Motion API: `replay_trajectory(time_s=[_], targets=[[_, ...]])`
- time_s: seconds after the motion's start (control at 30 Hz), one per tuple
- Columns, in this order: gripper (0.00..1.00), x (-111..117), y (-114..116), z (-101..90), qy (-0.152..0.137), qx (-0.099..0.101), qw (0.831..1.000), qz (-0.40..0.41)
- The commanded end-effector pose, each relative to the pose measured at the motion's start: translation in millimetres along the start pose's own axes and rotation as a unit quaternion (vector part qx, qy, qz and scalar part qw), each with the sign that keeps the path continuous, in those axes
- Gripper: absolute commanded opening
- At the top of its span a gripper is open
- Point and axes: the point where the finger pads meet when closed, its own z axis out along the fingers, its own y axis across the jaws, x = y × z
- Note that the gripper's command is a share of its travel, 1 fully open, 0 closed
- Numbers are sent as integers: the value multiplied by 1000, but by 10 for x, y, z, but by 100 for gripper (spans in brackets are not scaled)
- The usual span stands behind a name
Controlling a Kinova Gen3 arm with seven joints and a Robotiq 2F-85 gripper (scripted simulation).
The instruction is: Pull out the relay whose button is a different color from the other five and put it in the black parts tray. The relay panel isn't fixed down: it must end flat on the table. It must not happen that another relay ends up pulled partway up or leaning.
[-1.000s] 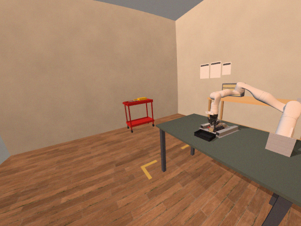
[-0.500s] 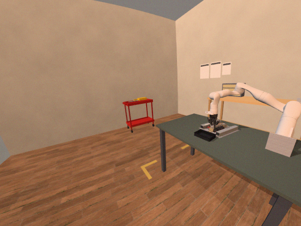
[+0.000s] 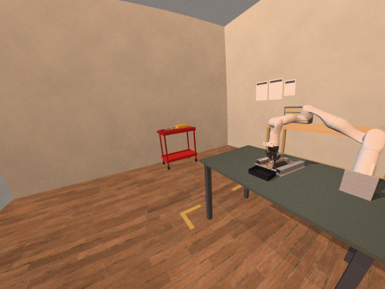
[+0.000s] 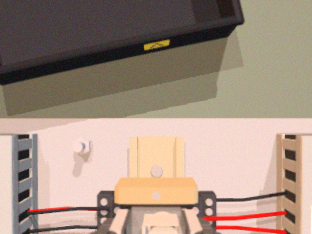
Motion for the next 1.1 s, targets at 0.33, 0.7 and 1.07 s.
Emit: replay_trajectory(time_s=[0.33, 0.7, 1.07], targets=[[0, 4, -1, -13, 1, -11, 1000, 0], [0, 4, -2, -14, 1, -12, 1000, 0], [0, 4, 4, -15, 1, 0, 1000, 0]])
